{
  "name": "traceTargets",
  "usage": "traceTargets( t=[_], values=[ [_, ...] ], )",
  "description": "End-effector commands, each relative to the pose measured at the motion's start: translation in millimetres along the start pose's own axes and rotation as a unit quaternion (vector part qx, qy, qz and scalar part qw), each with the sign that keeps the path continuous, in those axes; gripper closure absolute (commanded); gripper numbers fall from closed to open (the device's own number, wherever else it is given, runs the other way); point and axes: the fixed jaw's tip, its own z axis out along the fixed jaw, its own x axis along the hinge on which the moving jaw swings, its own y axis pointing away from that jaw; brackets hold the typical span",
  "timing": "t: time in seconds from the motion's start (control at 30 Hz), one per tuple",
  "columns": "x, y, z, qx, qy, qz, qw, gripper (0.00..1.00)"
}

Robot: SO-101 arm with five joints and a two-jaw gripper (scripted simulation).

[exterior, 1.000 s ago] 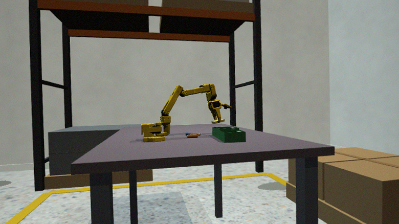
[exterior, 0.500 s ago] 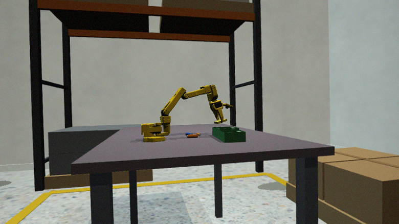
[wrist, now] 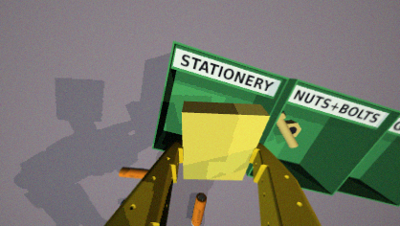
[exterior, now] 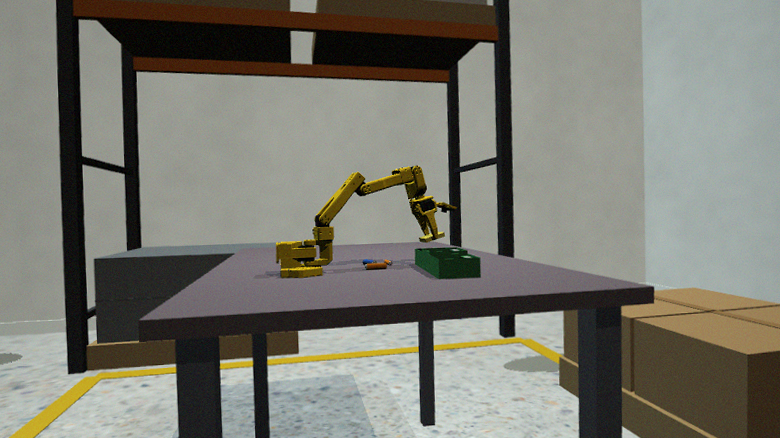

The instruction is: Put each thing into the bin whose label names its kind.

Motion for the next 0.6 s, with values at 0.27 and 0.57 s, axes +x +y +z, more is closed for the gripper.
traceTargets(
  t=[0.27, 0.57],
  values=[
    [-13.0, 2.9, -19.7, -0.003, -0.049, 0.005, 0.999, 1.0],
    [-13.0, 2.9, -19.7, -0.003, -0.049, 0.005, 0.999, 1.0]
  ],
)
